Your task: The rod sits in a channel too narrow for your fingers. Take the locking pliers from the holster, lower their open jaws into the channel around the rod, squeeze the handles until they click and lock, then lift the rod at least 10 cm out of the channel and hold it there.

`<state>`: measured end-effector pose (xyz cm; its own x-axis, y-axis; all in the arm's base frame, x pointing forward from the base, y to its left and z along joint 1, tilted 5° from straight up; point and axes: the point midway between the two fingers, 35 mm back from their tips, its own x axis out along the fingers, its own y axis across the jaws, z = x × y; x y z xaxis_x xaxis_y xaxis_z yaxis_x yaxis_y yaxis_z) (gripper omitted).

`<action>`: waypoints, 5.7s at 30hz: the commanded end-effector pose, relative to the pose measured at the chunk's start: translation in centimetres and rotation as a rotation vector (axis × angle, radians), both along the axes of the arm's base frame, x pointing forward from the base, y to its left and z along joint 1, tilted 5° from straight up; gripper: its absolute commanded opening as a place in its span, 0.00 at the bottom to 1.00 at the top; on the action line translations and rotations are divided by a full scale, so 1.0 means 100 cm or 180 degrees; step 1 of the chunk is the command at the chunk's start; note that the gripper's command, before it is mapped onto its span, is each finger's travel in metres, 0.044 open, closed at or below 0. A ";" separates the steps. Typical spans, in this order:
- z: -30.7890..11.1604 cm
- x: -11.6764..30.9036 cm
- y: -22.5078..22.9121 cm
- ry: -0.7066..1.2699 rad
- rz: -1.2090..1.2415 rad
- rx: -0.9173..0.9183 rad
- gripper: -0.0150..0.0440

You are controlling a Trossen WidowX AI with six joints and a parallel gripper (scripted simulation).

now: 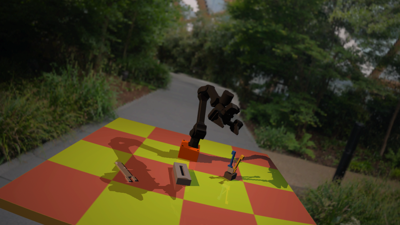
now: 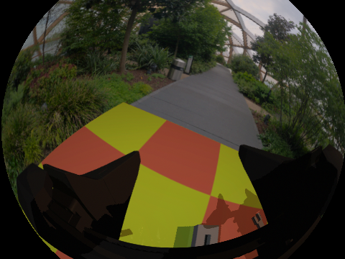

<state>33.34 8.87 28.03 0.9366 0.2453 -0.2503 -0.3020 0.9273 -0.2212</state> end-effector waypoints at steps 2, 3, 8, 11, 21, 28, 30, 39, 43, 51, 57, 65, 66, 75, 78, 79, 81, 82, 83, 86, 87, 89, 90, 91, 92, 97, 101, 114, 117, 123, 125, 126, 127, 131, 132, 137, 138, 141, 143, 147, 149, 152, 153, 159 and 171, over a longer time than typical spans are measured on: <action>-0.040 -0.015 0.083 0.0587 0.0989 -0.0910 1.00; -0.047 -0.021 0.096 0.0667 0.1169 -0.1072 1.00; -0.079 -0.061 0.155 0.0985 0.2113 -0.1905 1.00; -0.097 -0.093 0.184 0.1115 0.2714 -0.2428 1.00; -0.143 -0.222 0.234 0.1248 0.4796 -0.4230 1.00; -0.146 -0.237 0.236 0.1239 0.5033 -0.4437 1.00; -0.146 -0.237 0.236 0.1239 0.5033 -0.4437 1.00; -0.147 -0.230 0.230 0.1239 0.5031 -0.4440 1.00; -0.147 -0.210 0.213 0.1239 0.5026 -0.4449 1.00; -0.149 -0.187 0.193 0.1240 0.5019 -0.4460 1.00; -0.154 -0.168 0.178 0.1240 0.5015 -0.4468 1.00; -0.157 -0.156 0.168 0.1241 0.5011 -0.4474 1.00; -0.157 -0.155 0.167 0.1241 0.5011 -0.4475 1.00; -0.158 -0.127 0.143 0.1242 0.5004 -0.4488 1.00; -0.158 -0.126 0.142 0.1243 0.5003 -0.4489 1.00; -0.158 -0.126 0.142 0.1243 0.5003 -0.4489 1.00; -0.159 -0.126 0.142 0.1242 0.5003 -0.4489 1.00; -0.159 -0.126 0.142 0.1242 0.5003 -0.4489 1.00; -0.160 -0.126 0.142 0.1242 0.5003 -0.4489 1.00; -0.165 -0.125 0.143 0.1242 0.5003 -0.4489 1.00; -0.166 -0.125 0.143 0.1242 0.5003 -0.4489 1.00; -0.169 -0.125 0.143 0.1242 0.5003 -0.4489 1.00; -0.171 -0.125 0.143 0.1242 0.5003 -0.4489 1.00; -0.173 -0.125 0.144 0.1242 0.5003 -0.4489 1.00; -0.174 -0.124 0.144 0.1243 0.5003 -0.4489 1.00; -0.182 -0.124 0.144 0.1243 0.5003 -0.4489 1.00; -0.187 -0.124 0.145 0.1243 0.5004 -0.4488 1.00; -0.188 -0.124 0.145 0.1243 0.5004 -0.4488 0.99; -0.188 -0.124 0.145 0.1243 0.5004 -0.4488 0.98; -0.188 -0.124 0.145 0.1243 0.5004 -0.4488 0.97; -0.188 -0.124 0.145 0.1243 0.5004 -0.4488 0.97; -0.188 -0.124 0.145 0.1243 0.5004 -0.4488 0.96; -0.188 -0.124 0.145 0.1243 0.5004 -0.4488 0.96; -0.188 -0.124 0.145 0.1243 0.5004 -0.4488 0.95; -0.188 -0.124 0.145 0.1243 0.5004 -0.4488 0.95; -0.188 -0.124 0.145 0.1243 0.5004 -0.4488 0.94; -0.188 -0.124 0.145 0.1243 0.5004 -0.4488 0.94; -0.188 -0.124 0.145 0.1243 0.5004 -0.4488 0.93; -0.188 -0.124 0.145 0.1243 0.5004 -0.4488 0.93; -0.188 -0.124 0.145 0.1243 0.5004 -0.4488 0.92; -0.188 -0.124 0.145 0.1243 0.5004 -0.4488 0.91; -0.188 -0.124 0.145 0.1243 0.5004 -0.4488 0.91; -0.188 -0.124 0.145 0.1243 0.5004 -0.4488 0.90; -0.188 -0.124 0.145 0.1243 0.5004 -0.4488 0.89; -0.188 -0.124 0.145 0.1243 0.5004 -0.4488 0.86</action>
